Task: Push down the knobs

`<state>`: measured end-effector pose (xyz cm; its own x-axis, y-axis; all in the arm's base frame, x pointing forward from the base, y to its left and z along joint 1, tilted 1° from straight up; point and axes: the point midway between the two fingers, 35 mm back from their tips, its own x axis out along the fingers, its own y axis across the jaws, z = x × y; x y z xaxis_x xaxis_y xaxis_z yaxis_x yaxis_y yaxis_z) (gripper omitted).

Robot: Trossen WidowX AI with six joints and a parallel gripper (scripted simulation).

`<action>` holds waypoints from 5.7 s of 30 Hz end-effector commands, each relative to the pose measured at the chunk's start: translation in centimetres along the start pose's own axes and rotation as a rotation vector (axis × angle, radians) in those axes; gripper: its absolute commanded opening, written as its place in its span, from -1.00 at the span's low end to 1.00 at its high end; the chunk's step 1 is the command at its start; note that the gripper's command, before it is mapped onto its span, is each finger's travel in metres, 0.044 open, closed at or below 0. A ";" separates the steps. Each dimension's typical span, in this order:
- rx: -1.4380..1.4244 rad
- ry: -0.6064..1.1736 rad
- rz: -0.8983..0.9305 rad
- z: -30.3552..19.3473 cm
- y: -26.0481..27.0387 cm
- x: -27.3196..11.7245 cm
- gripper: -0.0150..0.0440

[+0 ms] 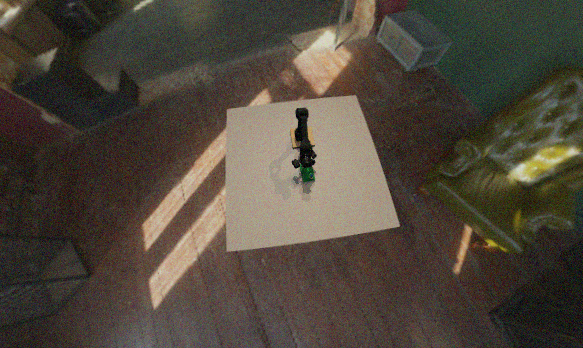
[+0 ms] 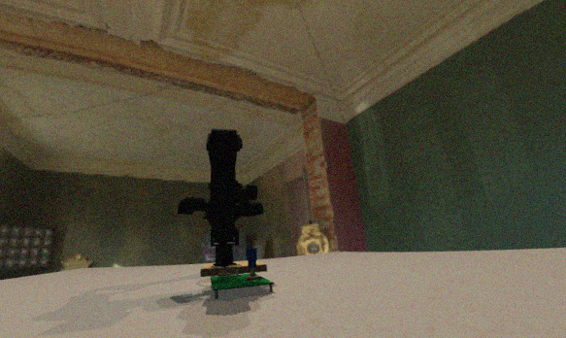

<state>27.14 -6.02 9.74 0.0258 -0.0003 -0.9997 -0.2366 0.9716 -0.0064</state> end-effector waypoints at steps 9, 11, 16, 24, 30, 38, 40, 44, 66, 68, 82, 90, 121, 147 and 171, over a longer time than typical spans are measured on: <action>-0.003 0.002 0.005 -0.1 0.1 0.2 -0.49; -0.003 0.002 0.005 -0.1 0.1 0.3 -0.49; -0.003 0.002 0.005 -0.1 0.1 0.4 -0.49; -0.003 0.002 0.005 -0.1 0.1 0.6 -0.49; -0.003 0.002 0.005 -0.1 0.1 0.8 -0.49; -0.003 0.002 0.005 -0.1 0.1 0.6 -0.49; -0.003 0.002 0.005 -0.1 0.1 0.6 -0.49; -0.003 0.002 0.005 -0.1 0.1 0.6 -0.49; -0.003 0.002 0.005 -0.1 0.1 1.1 -0.49; -0.003 0.002 0.005 -0.1 0.1 1.2 -0.49; -0.003 0.002 0.005 -0.1 0.1 1.5 -0.49; -0.003 0.002 0.005 -0.1 0.1 1.5 -0.49; -0.003 0.002 0.005 -0.1 0.1 1.7 -0.49; -0.003 0.002 0.005 -0.1 0.1 1.8 -0.49; -0.003 0.002 0.005 -0.1 0.1 2.0 -0.49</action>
<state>27.12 -6.00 8.10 0.0257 -0.0001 -0.9997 -0.2372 0.9714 -0.0062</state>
